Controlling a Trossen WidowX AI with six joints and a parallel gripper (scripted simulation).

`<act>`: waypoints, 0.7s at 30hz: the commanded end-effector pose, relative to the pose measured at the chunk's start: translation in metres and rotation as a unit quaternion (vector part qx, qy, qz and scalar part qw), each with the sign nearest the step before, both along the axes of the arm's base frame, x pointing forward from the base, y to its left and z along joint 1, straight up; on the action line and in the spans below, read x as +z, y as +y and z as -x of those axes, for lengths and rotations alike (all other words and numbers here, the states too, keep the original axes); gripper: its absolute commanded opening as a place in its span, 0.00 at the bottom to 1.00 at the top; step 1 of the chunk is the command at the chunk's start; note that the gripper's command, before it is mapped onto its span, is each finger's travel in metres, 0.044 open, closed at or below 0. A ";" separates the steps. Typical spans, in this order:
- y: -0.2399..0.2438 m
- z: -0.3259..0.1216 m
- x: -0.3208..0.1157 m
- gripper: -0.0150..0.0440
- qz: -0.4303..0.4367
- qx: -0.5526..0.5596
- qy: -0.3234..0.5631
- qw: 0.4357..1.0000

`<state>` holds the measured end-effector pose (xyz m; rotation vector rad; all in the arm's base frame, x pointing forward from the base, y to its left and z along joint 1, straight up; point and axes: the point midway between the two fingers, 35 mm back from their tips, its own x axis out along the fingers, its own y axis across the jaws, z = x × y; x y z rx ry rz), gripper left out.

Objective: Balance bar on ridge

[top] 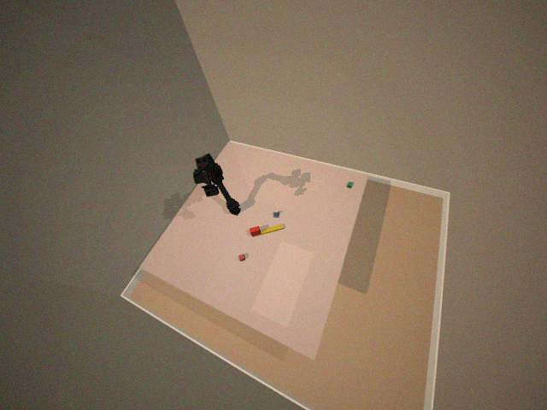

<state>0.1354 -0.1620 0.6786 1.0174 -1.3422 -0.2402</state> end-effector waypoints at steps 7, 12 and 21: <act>-0.024 -0.084 -0.057 0.79 -0.007 -0.033 0.242 0.970; -0.032 -0.121 -0.093 0.79 0.004 -0.041 0.365 0.930; -0.034 -0.173 -0.164 0.79 0.048 -0.034 0.564 0.824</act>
